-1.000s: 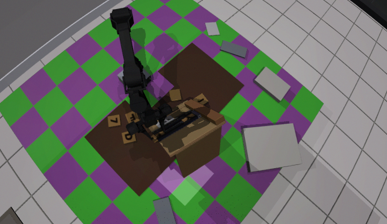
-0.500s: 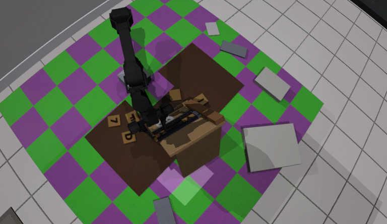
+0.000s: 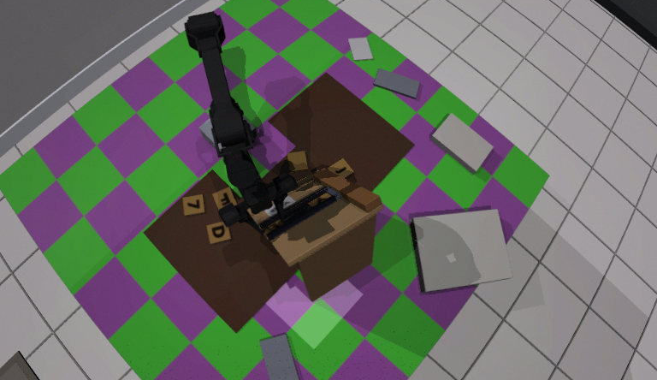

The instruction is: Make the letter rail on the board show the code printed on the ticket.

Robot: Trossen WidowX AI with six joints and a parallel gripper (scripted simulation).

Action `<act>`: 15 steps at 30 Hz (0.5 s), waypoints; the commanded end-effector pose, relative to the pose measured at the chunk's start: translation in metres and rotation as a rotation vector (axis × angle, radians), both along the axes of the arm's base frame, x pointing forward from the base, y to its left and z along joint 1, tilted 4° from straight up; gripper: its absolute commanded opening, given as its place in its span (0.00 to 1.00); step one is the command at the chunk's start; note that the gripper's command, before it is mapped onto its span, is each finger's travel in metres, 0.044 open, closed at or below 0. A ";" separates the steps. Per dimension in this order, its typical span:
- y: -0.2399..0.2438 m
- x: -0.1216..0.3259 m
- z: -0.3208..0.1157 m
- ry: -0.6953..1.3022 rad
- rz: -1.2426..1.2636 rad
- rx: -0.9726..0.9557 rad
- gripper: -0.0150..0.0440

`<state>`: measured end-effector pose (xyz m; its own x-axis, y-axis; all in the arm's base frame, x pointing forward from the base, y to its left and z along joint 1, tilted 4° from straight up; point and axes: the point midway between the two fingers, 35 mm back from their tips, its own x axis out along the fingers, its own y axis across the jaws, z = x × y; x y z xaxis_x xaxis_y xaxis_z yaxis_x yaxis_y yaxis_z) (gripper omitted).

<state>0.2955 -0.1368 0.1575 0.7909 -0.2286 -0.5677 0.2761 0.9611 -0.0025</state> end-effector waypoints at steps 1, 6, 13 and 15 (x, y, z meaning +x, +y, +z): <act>0.002 0.000 0.000 0.000 -0.003 0.001 0.25; 0.005 0.001 0.000 0.000 -0.003 0.001 0.25; 0.008 0.002 -0.001 0.000 -0.003 0.001 0.25; 0.009 0.002 -0.001 0.000 -0.003 0.002 0.25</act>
<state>0.2975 -0.1296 0.1574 0.7907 -0.2281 -0.5681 0.2760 0.9611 -0.0017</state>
